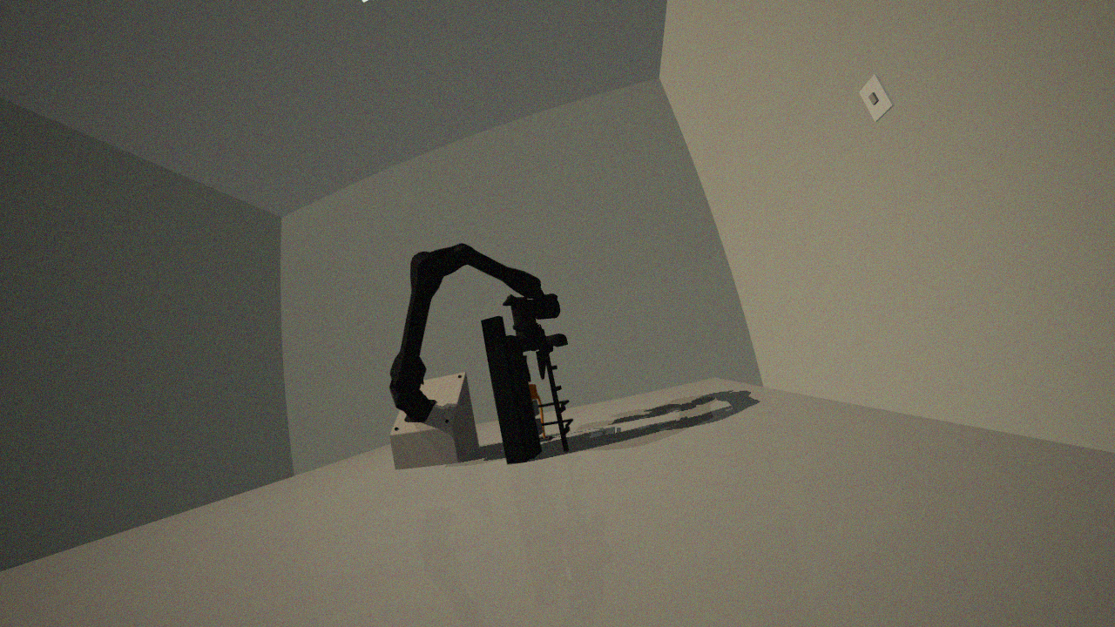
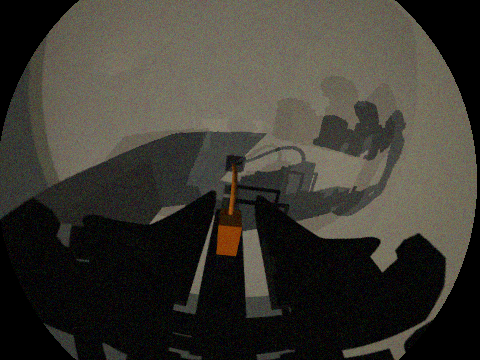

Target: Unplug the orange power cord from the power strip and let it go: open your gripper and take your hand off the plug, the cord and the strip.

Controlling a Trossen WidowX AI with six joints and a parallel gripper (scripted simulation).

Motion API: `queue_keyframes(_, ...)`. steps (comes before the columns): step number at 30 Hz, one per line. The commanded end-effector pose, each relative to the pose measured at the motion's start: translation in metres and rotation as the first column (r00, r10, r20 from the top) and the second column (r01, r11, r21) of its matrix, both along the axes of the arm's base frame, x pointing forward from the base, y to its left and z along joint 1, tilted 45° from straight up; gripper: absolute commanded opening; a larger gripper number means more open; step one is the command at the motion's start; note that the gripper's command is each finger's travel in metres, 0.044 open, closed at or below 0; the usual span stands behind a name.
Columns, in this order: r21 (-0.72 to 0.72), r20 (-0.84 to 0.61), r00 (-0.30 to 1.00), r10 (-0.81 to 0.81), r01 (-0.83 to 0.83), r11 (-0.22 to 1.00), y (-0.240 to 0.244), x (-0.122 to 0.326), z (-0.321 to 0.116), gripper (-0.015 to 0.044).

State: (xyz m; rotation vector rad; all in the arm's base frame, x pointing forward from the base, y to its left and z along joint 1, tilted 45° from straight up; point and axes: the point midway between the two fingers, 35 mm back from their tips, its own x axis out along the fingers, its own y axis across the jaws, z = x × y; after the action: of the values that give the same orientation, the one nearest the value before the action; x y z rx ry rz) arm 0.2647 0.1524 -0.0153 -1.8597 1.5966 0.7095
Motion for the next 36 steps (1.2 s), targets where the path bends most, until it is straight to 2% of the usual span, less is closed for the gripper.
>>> queue_keyframes(1, -0.003, -0.001, 1.0, 0.003, -0.003, 1.0, -0.003, 0.0, 0.004, 0.016)
queue_keyframes(36, -0.007, -0.001, 1.0, 0.003, -0.003, 1.0, -0.04, -0.001, 0.037, 0.016)
